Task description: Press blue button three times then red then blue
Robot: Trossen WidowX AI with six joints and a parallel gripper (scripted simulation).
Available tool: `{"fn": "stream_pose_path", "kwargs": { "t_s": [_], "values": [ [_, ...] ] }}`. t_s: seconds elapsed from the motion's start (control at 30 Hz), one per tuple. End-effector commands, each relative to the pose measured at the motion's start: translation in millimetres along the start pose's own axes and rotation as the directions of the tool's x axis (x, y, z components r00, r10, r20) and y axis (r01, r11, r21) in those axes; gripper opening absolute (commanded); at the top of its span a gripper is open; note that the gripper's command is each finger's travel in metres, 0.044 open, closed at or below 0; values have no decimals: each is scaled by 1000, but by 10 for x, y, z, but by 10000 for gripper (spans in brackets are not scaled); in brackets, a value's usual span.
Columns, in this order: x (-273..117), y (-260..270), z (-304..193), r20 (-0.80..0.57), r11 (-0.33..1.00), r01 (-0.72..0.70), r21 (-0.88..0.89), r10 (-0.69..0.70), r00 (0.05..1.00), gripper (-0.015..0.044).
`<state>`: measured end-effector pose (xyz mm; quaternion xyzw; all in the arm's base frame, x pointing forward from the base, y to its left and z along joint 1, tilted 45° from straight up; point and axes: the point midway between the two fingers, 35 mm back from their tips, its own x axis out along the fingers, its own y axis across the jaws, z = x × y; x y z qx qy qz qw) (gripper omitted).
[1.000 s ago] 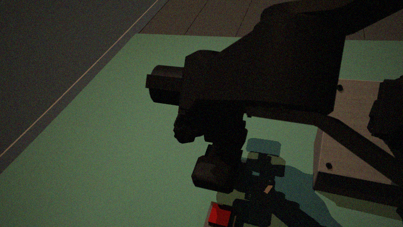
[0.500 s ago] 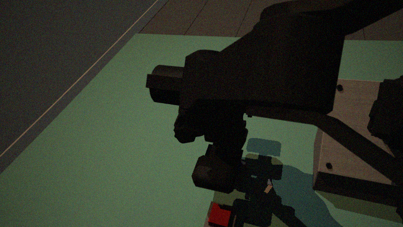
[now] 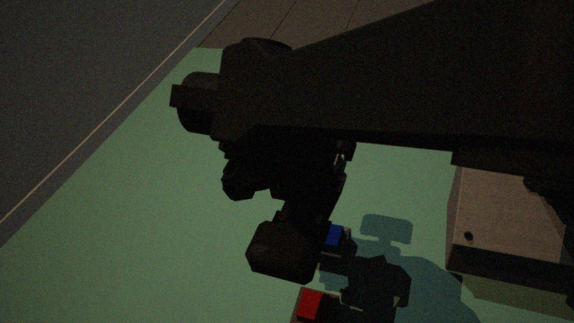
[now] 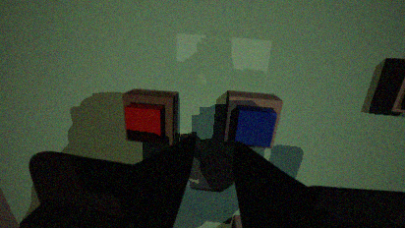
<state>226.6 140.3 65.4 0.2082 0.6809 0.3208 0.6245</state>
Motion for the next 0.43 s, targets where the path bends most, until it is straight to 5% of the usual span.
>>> {"fn": "stream_pose_path", "kwargs": {
  "t_s": [0.0,0.2,0.4],
  "values": [
    [-332,618,0,22,1000,-5,-28,6,1000,230],
    [-467,882,-94,11,1000,-9,-28,9,1000,387],
    [-467,882,-94,11,1000,-9,-28,9,1000,400]
  ]
}}
